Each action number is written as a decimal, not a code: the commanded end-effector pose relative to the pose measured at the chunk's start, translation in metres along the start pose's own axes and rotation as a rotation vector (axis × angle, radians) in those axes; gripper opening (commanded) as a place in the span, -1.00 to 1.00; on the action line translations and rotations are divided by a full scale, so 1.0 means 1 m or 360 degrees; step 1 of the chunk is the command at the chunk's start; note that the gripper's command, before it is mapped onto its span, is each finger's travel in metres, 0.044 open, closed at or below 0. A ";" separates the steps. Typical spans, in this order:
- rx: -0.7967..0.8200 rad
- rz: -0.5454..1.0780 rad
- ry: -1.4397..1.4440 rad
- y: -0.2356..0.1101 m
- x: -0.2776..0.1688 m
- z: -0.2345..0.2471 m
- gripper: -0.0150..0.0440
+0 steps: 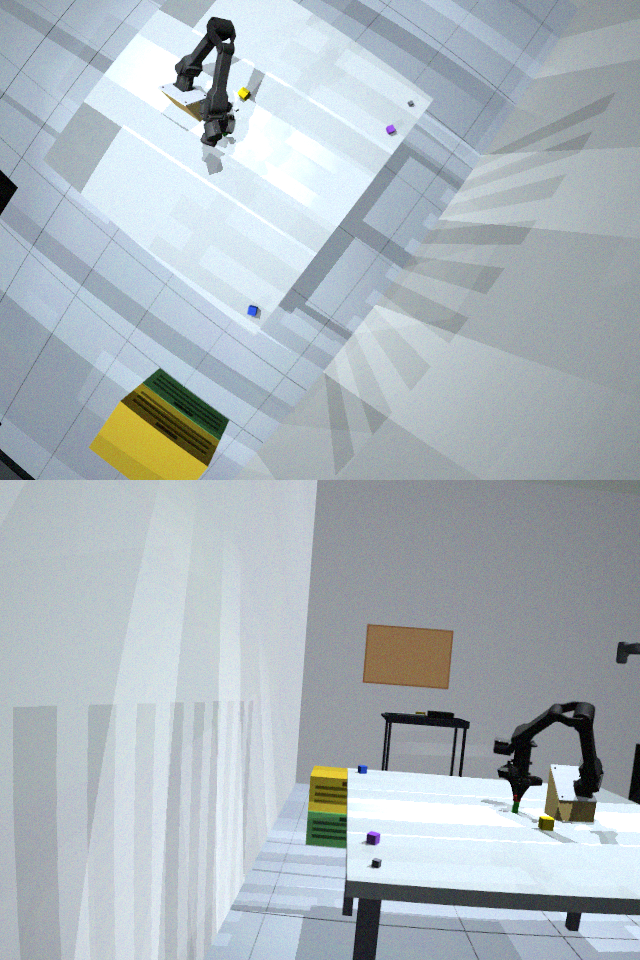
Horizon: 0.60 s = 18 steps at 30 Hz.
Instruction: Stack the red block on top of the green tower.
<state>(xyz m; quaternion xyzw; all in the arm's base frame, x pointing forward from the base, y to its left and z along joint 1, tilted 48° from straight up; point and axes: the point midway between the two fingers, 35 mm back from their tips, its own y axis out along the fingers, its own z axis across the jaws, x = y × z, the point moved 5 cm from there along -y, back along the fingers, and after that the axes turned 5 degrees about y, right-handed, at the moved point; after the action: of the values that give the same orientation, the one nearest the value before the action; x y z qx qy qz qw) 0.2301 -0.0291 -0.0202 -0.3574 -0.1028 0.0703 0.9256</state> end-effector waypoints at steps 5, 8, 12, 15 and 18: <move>0.0008 -0.0002 0.0009 0.002 -0.001 0.001 -0.49; 0.0008 -0.0002 0.0009 0.002 -0.001 0.001 -0.49; 0.0008 -0.0002 0.0009 0.002 -0.001 0.001 -0.49; 0.0008 -0.0002 0.0009 0.002 -0.001 0.001 -0.49; 0.0008 -0.0002 0.0009 0.000 -0.001 0.001 -0.49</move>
<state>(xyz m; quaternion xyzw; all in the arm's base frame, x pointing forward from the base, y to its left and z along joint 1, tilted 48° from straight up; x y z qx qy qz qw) 0.2298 -0.0282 -0.0211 -0.3571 -0.1022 0.0700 0.9258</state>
